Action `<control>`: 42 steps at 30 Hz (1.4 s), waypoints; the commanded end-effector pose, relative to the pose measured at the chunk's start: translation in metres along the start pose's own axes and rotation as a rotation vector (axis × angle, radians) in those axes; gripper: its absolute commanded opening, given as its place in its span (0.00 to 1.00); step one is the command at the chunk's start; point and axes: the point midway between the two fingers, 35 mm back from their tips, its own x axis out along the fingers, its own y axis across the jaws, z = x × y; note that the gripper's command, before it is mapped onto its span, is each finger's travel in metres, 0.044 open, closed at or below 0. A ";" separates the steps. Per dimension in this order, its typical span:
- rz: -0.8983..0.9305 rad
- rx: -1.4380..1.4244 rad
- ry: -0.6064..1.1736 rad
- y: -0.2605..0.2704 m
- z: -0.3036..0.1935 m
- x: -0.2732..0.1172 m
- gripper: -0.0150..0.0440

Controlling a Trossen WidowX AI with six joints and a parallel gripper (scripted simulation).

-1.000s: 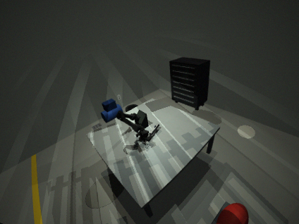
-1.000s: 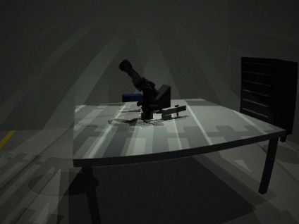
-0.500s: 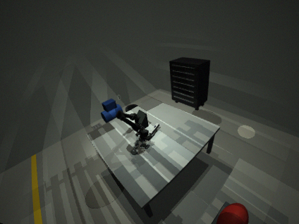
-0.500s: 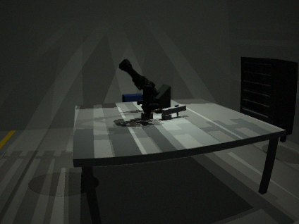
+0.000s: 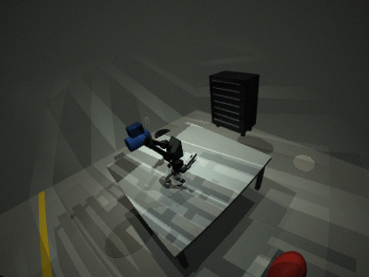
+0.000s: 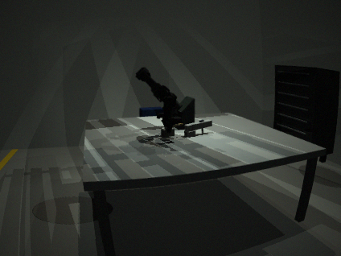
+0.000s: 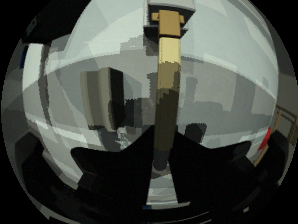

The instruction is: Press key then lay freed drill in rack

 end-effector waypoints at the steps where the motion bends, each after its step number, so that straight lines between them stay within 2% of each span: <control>1: -0.003 0.002 0.004 -0.001 0.000 -0.003 0.25; 42: -0.003 0.002 0.004 -0.003 0.002 -0.016 0.25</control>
